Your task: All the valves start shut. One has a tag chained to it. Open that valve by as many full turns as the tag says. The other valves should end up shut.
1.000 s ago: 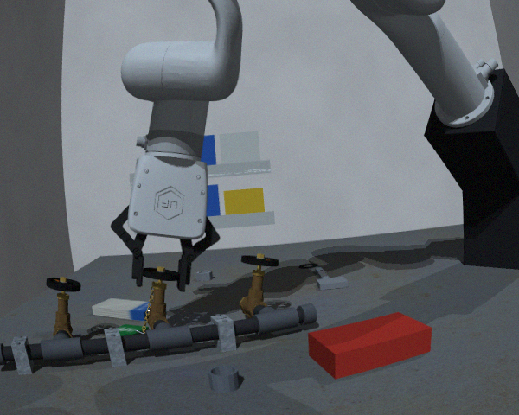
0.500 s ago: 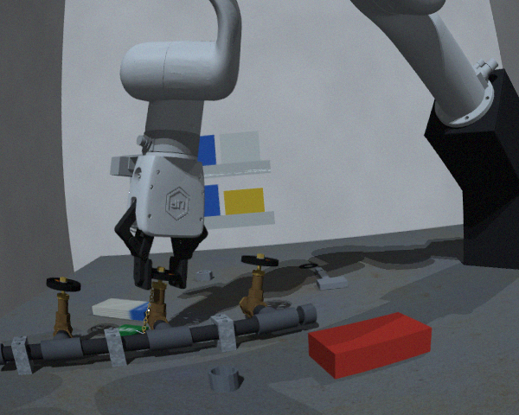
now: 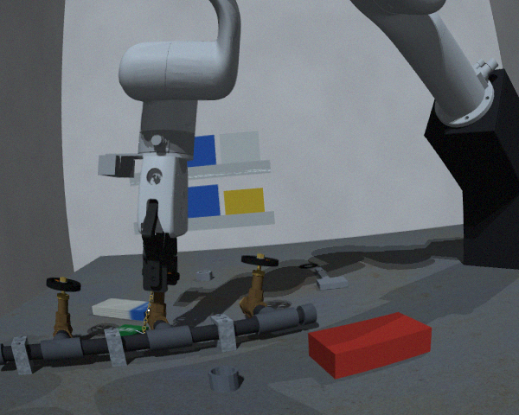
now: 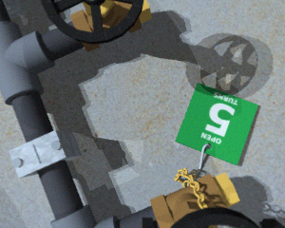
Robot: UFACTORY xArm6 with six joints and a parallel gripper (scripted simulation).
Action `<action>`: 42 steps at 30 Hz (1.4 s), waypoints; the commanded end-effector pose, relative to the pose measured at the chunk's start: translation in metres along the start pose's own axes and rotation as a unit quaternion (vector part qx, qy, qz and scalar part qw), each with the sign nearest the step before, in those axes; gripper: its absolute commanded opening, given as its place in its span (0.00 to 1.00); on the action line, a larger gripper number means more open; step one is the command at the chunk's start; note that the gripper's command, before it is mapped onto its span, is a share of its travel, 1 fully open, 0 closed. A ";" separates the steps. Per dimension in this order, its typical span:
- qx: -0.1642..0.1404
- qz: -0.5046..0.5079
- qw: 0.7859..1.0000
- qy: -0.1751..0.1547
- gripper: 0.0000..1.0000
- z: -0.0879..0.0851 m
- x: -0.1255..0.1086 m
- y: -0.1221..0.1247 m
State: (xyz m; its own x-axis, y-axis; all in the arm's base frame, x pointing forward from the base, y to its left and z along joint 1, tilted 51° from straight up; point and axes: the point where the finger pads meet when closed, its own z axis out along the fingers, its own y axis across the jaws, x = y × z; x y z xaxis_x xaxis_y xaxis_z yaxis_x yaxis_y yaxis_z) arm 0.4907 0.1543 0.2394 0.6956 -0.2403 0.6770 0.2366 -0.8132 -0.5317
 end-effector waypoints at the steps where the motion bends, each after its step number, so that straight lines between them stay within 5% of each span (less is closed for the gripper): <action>1: 0.000 -0.138 0.990 0.021 0.00 0.000 0.001 0.000; 9: -0.005 -0.282 0.959 0.015 0.00 0.000 0.001 0.000; 24: -0.014 -0.623 0.782 0.018 0.00 0.000 0.001 0.000; 26: -0.014 -0.623 0.782 0.018 0.00 0.000 0.001 0.000; 27: -0.017 -0.670 0.742 0.033 0.00 0.000 0.001 0.000; 28: -0.018 -0.677 0.735 0.034 0.00 0.000 0.001 0.000; 42: -0.019 -0.699 0.714 0.033 0.00 0.000 0.001 0.000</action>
State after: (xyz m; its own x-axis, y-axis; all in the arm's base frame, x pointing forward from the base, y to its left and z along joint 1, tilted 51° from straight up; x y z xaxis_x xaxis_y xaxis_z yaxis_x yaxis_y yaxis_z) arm 0.4908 0.1543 0.2395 -0.2271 0.7975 0.5589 0.6661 -0.2914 0.6866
